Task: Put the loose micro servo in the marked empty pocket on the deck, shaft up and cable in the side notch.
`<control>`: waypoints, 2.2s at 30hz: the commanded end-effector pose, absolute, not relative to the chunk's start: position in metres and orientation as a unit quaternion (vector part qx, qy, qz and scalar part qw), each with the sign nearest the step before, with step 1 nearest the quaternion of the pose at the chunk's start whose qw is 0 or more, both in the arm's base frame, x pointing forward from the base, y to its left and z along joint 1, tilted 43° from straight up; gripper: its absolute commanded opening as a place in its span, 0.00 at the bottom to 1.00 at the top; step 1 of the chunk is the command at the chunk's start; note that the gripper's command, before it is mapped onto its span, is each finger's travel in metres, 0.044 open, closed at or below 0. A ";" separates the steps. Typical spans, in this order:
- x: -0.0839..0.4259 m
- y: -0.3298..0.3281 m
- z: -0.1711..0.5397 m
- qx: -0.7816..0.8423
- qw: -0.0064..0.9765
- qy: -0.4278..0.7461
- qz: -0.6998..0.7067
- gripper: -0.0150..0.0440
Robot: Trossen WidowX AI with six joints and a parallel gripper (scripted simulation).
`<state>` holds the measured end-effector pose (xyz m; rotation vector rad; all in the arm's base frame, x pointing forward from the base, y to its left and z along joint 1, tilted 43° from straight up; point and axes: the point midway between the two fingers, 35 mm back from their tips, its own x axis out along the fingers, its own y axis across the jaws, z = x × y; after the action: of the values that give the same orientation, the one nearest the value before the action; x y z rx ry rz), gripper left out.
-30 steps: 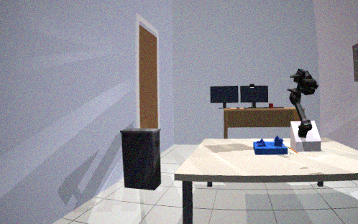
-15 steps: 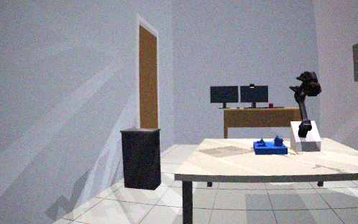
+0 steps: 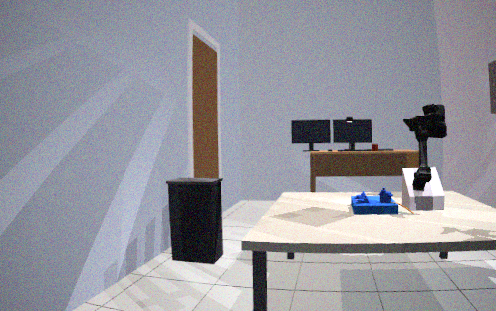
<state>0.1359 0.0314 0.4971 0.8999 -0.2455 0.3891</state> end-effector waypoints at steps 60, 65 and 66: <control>0.238 0.170 0.367 -0.515 0.838 -0.092 0.154 1.00; 0.253 0.169 0.342 -0.581 0.793 -0.063 0.171 1.00; 0.256 0.169 0.337 -0.594 0.783 -0.057 0.175 1.00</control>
<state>0.2472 0.1696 0.3527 -1.1891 -0.1592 0.3480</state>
